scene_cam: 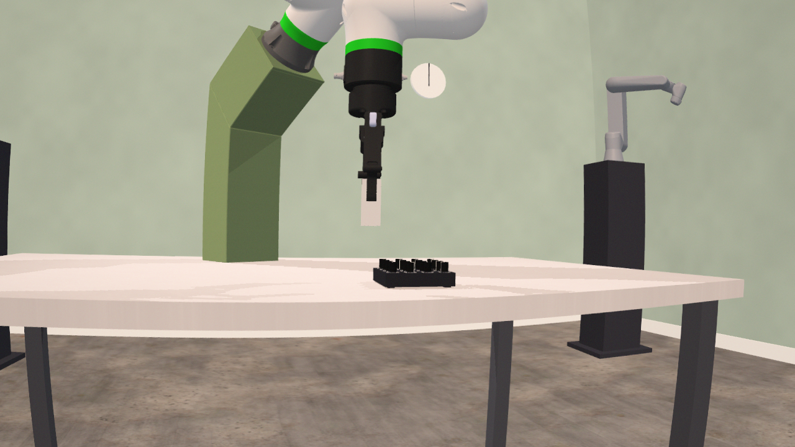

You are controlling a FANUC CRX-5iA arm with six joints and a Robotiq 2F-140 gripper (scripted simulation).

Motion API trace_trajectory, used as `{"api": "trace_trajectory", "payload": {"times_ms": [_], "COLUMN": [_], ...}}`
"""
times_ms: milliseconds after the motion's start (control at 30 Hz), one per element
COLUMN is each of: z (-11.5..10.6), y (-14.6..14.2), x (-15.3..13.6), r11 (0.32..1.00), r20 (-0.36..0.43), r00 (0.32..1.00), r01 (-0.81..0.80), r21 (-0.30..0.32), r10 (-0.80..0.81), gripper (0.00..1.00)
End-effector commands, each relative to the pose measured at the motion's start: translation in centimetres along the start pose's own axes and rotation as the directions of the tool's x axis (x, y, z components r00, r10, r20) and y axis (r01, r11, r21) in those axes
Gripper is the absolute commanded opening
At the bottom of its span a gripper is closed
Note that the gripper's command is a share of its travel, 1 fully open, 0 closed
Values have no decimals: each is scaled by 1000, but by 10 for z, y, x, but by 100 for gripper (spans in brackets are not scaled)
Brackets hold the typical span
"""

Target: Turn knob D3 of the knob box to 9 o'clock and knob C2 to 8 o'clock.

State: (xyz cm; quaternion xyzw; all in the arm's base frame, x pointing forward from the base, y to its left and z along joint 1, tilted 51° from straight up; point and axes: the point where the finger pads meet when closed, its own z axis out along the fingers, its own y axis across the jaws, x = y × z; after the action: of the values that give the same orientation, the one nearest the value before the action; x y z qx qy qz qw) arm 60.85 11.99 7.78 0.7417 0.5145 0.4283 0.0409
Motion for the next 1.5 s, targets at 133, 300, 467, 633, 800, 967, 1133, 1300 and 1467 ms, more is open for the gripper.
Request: {"api": "trace_trajectory", "payload": {"times_ms": [133,300,467,633,800,967,1133,1300,1467], "z": [0,0,0,0,0,0,0,0,0], "y": [2,3,4,4,4,4,4,4,4], "x": [-16,-22,-30,-34,-34,-34,-34,-34,-34], "r11": [1000,1000,1000,1000,1000,1000,1000,1000,1000], "r20": [-2,-2,-2,-2,-2,-2,-2,-2,-2], "r00": [1000,1000,1000,1000,1000,1000,1000,1000,1000], "r01": [1,1,1,1,1,1,1,1,1], "r21": [0,0,0,0,0,0,0,0,0], "r10": [-1,-1,-1,-1,-1,-1,-1,-1,-1], "gripper": [100,100,100,100,100,100,100,100,100]}}
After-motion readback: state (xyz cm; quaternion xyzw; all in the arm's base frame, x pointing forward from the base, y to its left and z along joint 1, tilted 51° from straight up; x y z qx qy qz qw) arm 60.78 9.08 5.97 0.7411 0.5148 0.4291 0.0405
